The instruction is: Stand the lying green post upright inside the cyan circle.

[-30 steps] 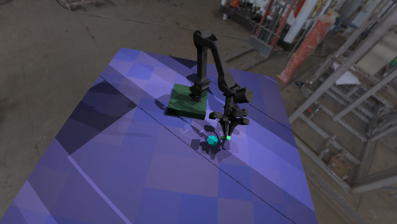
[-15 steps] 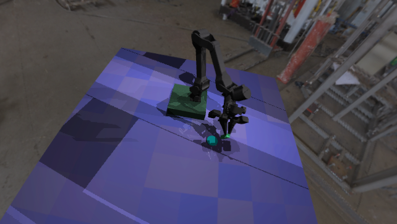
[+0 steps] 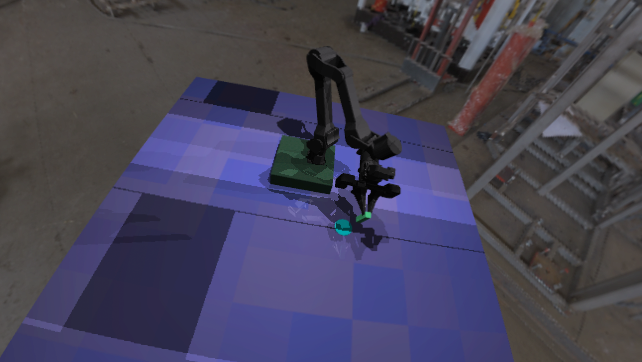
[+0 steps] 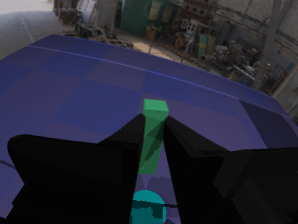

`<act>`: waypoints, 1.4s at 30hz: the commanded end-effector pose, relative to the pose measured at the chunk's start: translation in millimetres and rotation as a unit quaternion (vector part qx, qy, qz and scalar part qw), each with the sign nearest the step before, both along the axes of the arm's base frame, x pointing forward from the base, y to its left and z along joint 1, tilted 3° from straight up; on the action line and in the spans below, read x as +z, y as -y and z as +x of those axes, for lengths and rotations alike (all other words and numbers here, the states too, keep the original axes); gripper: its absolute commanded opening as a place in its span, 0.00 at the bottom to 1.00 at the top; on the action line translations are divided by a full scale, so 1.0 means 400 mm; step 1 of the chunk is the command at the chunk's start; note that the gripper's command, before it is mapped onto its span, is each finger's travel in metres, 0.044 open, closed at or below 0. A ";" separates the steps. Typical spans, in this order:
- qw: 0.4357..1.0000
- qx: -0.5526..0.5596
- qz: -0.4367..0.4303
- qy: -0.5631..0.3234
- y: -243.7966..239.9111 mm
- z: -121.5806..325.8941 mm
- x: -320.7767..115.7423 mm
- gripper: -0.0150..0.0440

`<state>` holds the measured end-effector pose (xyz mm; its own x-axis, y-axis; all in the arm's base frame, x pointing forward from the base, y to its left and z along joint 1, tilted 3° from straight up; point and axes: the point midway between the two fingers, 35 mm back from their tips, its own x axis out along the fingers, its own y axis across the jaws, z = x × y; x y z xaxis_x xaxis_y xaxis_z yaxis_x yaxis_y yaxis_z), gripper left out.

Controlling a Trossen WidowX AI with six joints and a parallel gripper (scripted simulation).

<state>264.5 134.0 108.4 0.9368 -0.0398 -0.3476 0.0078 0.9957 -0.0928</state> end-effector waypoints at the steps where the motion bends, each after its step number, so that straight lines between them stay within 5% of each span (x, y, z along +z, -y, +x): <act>1: 1.000 -0.003 0.001 0.012 0.008 -0.010 0.000 0.29; 42: 0.992 -0.034 0.057 0.112 0.070 -0.090 0.021 0.29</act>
